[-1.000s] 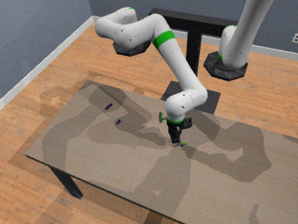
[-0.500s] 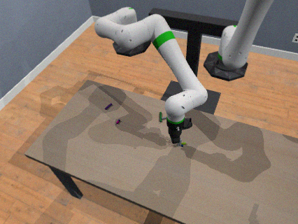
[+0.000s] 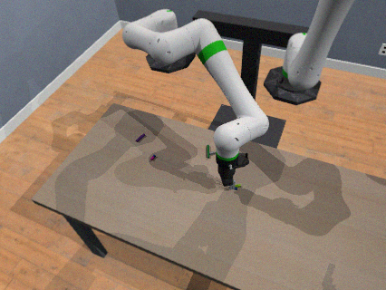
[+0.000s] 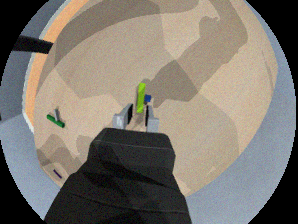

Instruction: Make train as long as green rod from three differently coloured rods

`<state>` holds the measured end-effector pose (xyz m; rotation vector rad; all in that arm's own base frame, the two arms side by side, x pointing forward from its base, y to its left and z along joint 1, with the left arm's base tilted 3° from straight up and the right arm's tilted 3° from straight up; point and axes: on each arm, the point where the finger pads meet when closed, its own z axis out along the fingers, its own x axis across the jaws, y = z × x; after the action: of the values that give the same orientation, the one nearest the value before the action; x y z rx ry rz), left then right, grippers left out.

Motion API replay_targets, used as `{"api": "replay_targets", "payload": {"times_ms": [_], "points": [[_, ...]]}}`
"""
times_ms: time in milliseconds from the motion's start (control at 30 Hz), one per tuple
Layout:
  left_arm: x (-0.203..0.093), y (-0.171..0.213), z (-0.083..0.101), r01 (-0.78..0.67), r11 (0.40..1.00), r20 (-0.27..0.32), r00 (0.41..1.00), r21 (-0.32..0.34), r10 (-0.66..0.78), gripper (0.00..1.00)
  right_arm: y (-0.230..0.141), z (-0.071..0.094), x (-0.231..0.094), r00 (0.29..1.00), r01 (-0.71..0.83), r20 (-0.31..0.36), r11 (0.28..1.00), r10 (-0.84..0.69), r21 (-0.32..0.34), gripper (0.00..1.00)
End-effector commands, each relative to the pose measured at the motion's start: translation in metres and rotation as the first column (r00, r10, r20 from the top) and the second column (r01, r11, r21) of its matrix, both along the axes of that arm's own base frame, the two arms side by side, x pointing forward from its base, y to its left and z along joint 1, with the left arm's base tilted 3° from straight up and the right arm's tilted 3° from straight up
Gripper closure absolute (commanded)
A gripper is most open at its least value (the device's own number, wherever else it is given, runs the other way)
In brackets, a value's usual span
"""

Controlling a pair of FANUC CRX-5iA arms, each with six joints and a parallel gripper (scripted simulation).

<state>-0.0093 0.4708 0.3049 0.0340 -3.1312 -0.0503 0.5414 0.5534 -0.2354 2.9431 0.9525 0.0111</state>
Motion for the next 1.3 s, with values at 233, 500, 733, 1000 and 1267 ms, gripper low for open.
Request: {"api": "replay_targets", "payload": {"times_ms": [233, 500, 733, 1000, 1267], "points": [[0.0, 0.0, 0.001, 0.0, 1.0, 0.0, 1.0, 0.002, 0.0, 0.0, 0.001, -0.005, 0.001, 1.0, 0.0, 0.002, 1.0, 0.0, 0.002, 0.46], [0.0, 0.0, 0.001, 0.0, 1.0, 0.0, 1.0, 0.002, 0.0, 0.0, 0.001, -0.01, 0.001, 1.0, 0.0, 0.002, 1.0, 0.0, 0.002, 0.46], [0.0, 0.0, 0.001, 0.0, 1.0, 0.0, 1.0, 0.002, 0.0, 0.0, 0.0, -0.012, 0.001, 1.0, 0.0, 0.002, 1.0, 0.0, 0.002, 0.46], [0.0, 0.0, 0.001, 0.0, 1.0, 0.0, 1.0, 0.002, 0.0, 0.0, 0.0, -0.012, 0.001, 1.0, 0.0, 0.002, 1.0, 0.0, 0.002, 0.46], [0.0, 0.0, 0.001, 0.0, 1.0, 0.0, 1.0, 0.002, 0.0, 0.0, 0.0, -0.012, 0.001, 1.0, 0.0, 0.002, 1.0, 0.0, 0.002, 0.46]]}}
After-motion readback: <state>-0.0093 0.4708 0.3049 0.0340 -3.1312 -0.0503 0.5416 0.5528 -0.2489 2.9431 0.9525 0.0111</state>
